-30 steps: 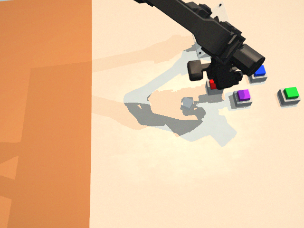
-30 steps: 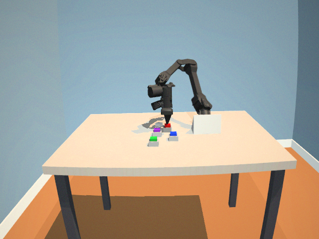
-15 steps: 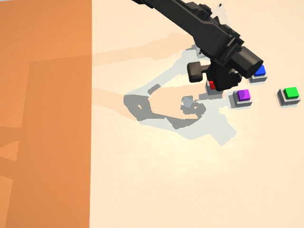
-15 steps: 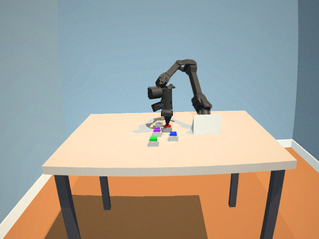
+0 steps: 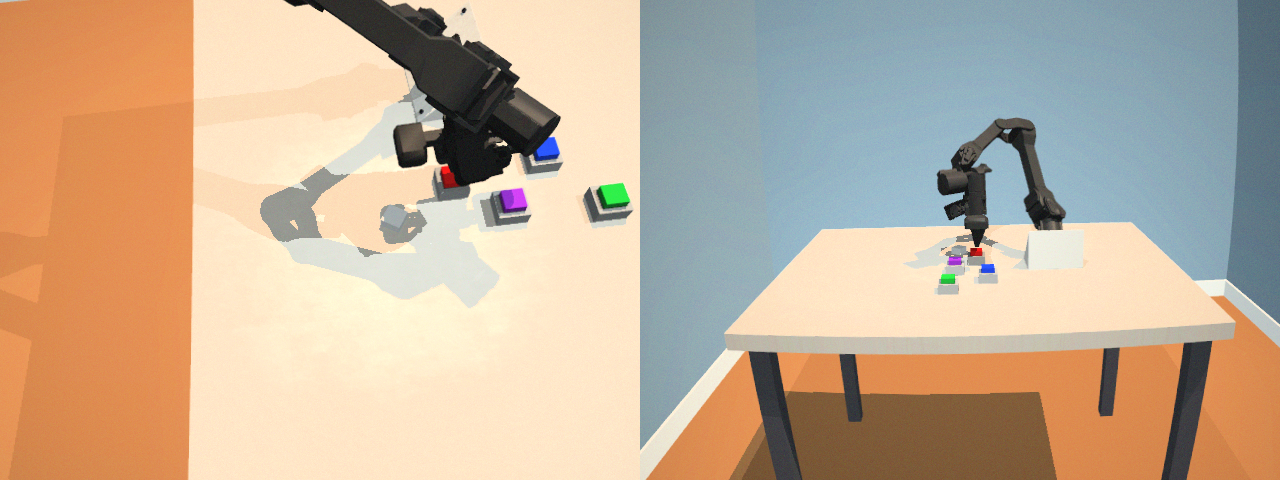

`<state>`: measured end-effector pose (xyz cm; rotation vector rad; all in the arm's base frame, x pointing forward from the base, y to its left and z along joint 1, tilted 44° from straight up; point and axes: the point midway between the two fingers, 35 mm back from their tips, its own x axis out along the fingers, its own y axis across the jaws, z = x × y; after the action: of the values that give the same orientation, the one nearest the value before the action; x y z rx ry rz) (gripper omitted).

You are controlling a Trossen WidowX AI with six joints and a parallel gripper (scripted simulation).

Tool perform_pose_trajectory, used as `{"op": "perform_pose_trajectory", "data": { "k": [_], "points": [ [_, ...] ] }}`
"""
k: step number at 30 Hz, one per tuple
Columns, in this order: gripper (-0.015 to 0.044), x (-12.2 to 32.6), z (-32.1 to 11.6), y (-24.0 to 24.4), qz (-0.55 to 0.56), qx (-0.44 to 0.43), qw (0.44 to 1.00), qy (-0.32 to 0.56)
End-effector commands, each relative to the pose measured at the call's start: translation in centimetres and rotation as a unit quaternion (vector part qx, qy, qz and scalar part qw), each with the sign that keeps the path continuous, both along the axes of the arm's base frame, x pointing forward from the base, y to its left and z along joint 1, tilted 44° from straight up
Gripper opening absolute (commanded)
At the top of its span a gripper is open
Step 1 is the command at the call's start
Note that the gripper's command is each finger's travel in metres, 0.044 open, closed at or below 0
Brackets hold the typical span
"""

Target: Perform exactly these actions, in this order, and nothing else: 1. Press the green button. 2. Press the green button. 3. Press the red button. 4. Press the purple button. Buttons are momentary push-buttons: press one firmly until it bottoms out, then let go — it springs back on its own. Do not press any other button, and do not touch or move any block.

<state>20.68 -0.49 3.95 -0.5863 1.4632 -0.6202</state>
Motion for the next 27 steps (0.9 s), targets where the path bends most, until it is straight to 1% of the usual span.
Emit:
{"op": "perform_pose_trajectory", "data": {
  "k": [1, 5, 10, 14, 17, 23, 27],
  "points": [
    [0.0020, 0.1, 1.2, 1.2, 0.000, 0.003, 1.000, -0.005],
    [0.0020, 0.2, 1.7, 1.8, 0.000, 0.003, 1.000, -0.005],
    [0.0020, 0.0, 5.5, 5.4, 0.000, 0.004, 1.000, -0.004],
    [0.0020, 0.0, 5.6, 5.6, 0.000, 0.004, 1.000, -0.004],
    [0.0020, 1.1, 4.9, 6.6, 0.000, 0.004, 1.000, -0.004],
    [0.0020, 5.4, 1.0, 10.8, 0.000, 0.006, 1.000, -0.006],
    [0.0020, 5.8, 0.4, 11.2, 0.000, 0.006, 1.000, -0.007]
  ]
}}
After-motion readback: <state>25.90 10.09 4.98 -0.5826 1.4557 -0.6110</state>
